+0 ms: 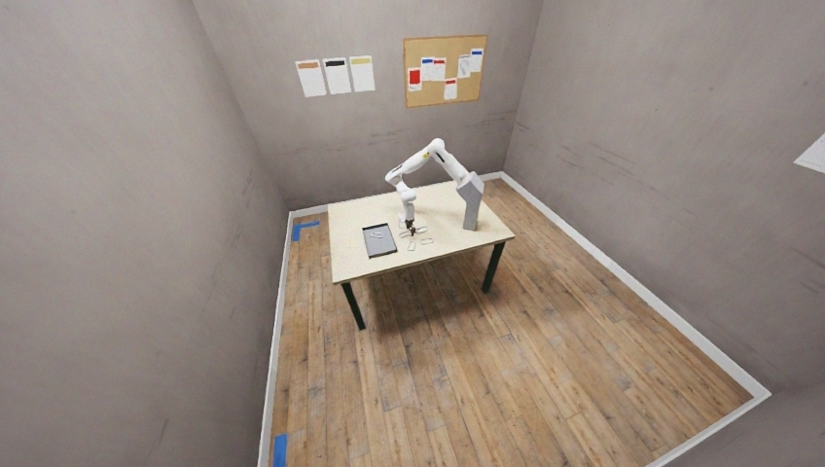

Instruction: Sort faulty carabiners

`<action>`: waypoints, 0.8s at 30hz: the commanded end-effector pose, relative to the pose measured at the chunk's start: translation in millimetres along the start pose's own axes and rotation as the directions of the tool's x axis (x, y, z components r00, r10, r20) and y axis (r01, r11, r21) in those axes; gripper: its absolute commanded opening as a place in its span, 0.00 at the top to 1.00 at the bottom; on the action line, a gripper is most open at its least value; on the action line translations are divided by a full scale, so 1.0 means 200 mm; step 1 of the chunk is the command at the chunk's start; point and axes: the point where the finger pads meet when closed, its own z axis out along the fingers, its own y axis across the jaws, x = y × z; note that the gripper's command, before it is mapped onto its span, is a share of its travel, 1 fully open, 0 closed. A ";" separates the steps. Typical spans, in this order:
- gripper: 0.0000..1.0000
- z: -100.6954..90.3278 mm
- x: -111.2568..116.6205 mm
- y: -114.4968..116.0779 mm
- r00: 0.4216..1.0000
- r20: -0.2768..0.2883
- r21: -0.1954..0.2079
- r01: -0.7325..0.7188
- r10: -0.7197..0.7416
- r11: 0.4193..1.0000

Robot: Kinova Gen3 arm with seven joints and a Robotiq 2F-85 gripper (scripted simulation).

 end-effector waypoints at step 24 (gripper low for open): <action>1.00 0.02 0.00 0.00 1.000 0.001 0.000 -0.002 0.002 1.000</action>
